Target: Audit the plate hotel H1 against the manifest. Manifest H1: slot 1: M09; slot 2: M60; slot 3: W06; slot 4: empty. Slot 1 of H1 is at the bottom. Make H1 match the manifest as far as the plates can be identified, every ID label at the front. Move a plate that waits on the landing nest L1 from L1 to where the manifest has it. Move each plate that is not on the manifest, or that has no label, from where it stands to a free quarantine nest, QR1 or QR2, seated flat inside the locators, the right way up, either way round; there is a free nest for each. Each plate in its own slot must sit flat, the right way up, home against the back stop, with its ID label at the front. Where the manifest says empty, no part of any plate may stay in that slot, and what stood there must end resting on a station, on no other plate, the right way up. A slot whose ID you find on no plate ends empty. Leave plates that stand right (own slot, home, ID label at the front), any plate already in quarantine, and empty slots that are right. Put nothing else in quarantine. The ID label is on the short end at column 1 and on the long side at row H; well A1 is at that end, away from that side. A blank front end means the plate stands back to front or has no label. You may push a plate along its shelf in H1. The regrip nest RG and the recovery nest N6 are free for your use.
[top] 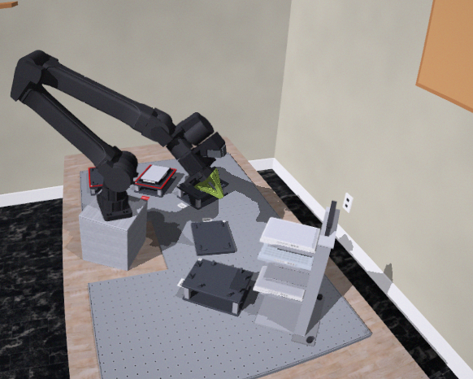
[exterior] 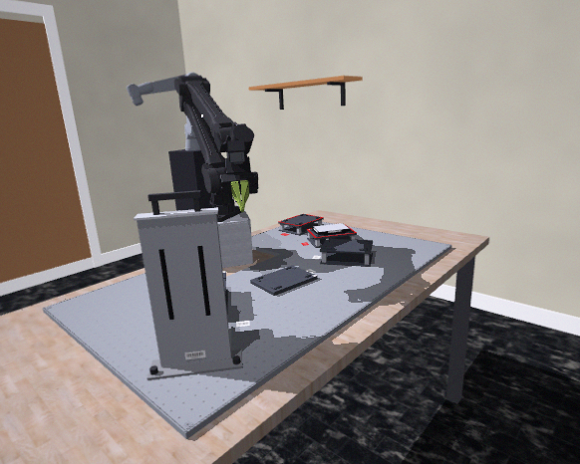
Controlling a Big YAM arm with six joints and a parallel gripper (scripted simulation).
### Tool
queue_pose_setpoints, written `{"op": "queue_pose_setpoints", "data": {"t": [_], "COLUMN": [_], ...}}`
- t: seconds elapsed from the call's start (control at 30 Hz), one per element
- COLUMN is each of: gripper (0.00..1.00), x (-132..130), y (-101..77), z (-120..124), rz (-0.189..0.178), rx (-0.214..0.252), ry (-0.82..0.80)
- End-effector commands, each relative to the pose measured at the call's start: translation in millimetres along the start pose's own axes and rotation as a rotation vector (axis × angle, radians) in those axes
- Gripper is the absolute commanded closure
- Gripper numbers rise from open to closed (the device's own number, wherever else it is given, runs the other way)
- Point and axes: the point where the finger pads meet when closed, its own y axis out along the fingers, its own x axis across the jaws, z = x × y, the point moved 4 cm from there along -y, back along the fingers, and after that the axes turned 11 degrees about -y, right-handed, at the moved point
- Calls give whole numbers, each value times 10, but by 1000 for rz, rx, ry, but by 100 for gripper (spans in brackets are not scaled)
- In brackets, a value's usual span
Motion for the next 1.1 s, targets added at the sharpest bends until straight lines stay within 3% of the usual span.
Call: {"op": "queue_pose_setpoints", "data": {"t": [0.0, 0.27, 0.63, 0.83, 0.93, 1.07], "gripper": [100, 100, 100, 100, 100, 100], "x": [-68, -332, -653, -912, -997, -1169], "y": [-23, 62, 73, 25, 60, 41], "z": [-149, -90, -165, -374, -253, -341], "rz": [12, 15, 21, 34, 31, 40], "rx": [-50, -31, -47, -87, -68, -84], "ry": [-3, -11, -15, -23, -23, -31]}}
